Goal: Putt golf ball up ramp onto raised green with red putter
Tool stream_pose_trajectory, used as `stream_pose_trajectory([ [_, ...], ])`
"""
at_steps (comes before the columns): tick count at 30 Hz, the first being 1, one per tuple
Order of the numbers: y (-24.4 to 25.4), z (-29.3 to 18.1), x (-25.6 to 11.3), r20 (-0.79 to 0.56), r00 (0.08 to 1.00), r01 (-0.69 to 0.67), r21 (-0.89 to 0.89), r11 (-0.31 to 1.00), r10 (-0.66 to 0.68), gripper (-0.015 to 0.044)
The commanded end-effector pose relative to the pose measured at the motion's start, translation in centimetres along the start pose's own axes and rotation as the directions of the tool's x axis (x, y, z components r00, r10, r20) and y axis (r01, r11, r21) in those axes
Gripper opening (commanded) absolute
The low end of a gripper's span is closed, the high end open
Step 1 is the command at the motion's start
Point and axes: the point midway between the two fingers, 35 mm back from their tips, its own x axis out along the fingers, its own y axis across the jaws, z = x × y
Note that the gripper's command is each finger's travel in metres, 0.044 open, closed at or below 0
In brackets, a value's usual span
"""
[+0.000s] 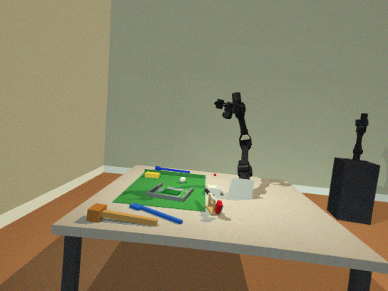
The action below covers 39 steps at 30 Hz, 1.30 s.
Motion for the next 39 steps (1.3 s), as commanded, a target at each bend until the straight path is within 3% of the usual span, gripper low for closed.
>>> stream_pose_trajectory([
  [1, -0.1, 0.1, 0.2, 0.006, 1.0, 0.002, -0.018, 1.0, -0.002, 0.0426],
  [6, -2.4, 3.2, 5.3, 0.16, 0.986, 0.12, -0.459, 0.881, -0.051, 0.044],
  [10, -4.4, 6.7, 9.4, 0.302, 0.949, 0.297, -0.747, 0.595, -0.095, 0.044],
  [15, -6.3, 10.4, 12.6, 0.425, 0.895, 0.446, -0.863, 0.238, -0.136, 0.044],
  [21, -8.3, 14.8, 15.4, 0.548, 0.817, 0.521, -0.834, -0.181, -0.18, 0.044],
  [26, -9.9, 18.8, 17.2, 0.643, 0.735, 0.478, -0.717, -0.507, -0.215, 0.044],
  [32, -11.9, 23.8, 18.6, 0.742, 0.62, 0.298, -0.524, -0.798, -0.256, 0.044],
  [39, -14.2, 29.9, 19.2, 0.836, 0.458, -0.061, -0.311, -0.949, -0.303, 0.044],
])
